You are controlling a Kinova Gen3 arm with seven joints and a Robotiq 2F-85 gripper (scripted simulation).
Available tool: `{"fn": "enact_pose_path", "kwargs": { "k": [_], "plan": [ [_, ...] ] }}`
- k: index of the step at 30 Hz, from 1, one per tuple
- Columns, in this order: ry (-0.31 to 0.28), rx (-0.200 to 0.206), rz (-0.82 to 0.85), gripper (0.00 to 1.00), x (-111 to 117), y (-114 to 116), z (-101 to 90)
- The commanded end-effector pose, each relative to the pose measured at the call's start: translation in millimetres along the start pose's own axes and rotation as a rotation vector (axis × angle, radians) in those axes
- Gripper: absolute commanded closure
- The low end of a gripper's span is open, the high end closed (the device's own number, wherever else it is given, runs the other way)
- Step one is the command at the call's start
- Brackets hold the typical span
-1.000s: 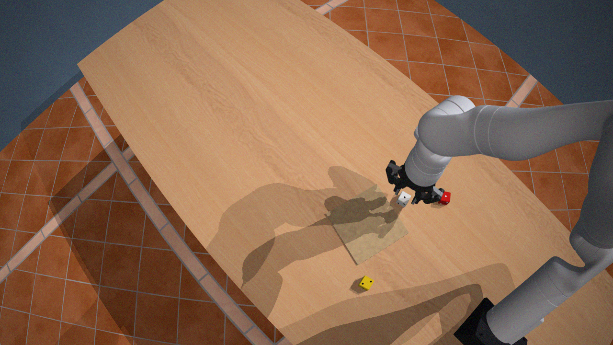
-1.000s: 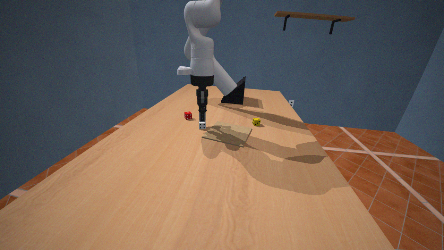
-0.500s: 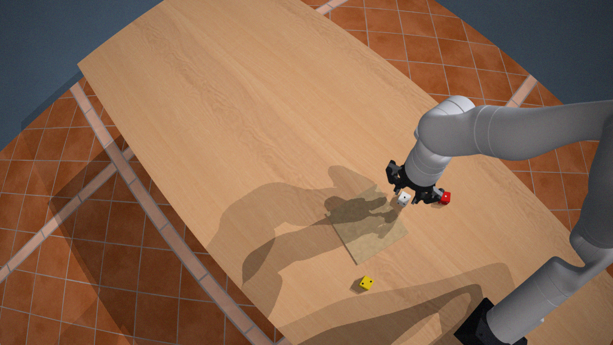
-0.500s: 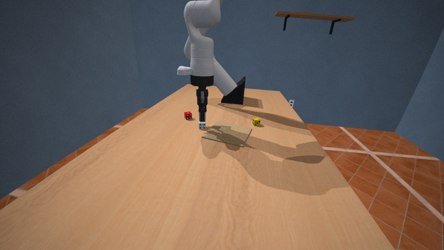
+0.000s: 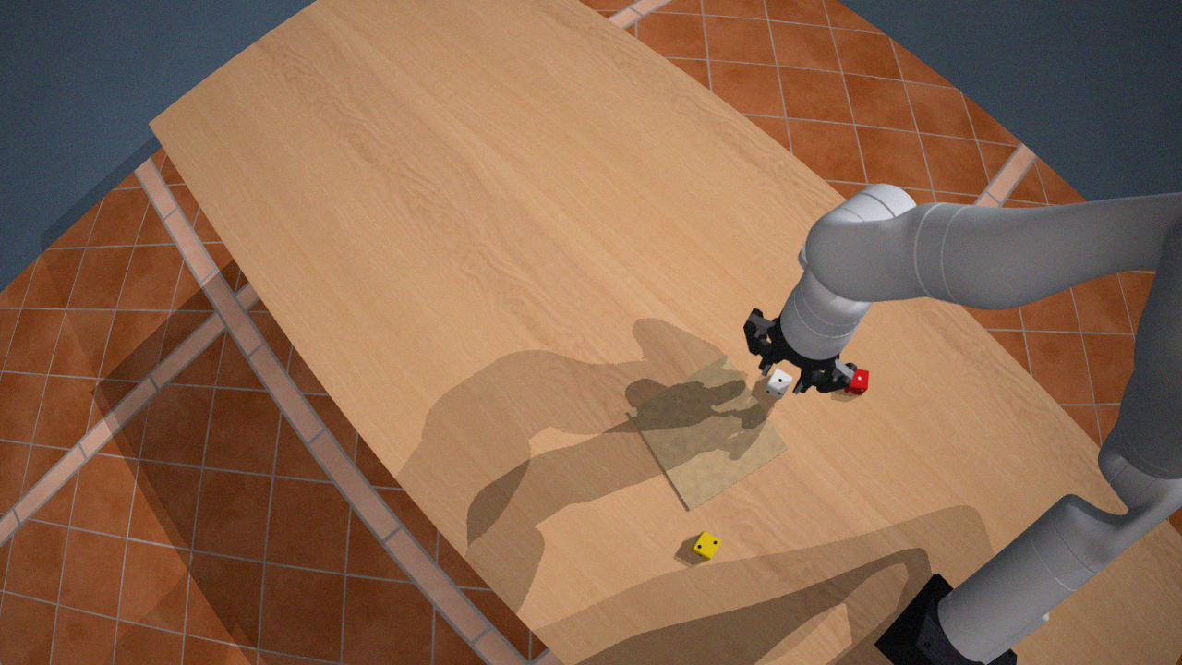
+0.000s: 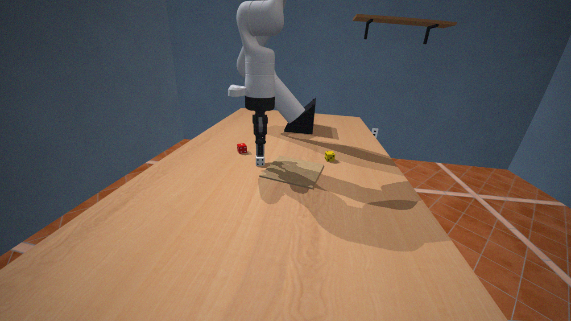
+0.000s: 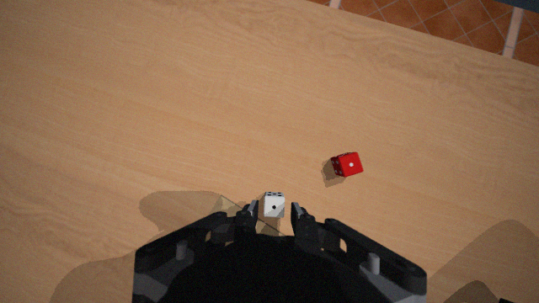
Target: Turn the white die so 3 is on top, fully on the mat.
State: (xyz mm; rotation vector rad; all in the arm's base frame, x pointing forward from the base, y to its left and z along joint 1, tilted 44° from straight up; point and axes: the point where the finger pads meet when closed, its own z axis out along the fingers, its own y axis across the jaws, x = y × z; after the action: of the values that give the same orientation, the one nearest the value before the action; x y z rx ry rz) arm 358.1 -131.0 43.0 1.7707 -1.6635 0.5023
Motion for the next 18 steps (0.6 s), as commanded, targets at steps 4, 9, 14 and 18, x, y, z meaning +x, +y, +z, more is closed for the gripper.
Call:
{"fn": "enact_pose_path", "kwargs": {
  "k": [4,9,14,18],
  "plan": [
    [0.0,0.001,0.0,0.59,-0.1,-0.4,1.3],
    [0.0,0.001,0.0,0.59,-0.1,-0.4,7.6],
    [0.0,0.001,0.0,0.59,-0.1,-0.4,13.1],
    [0.0,0.001,0.0,0.59,-0.1,-0.5,20.7]
  ]
}}
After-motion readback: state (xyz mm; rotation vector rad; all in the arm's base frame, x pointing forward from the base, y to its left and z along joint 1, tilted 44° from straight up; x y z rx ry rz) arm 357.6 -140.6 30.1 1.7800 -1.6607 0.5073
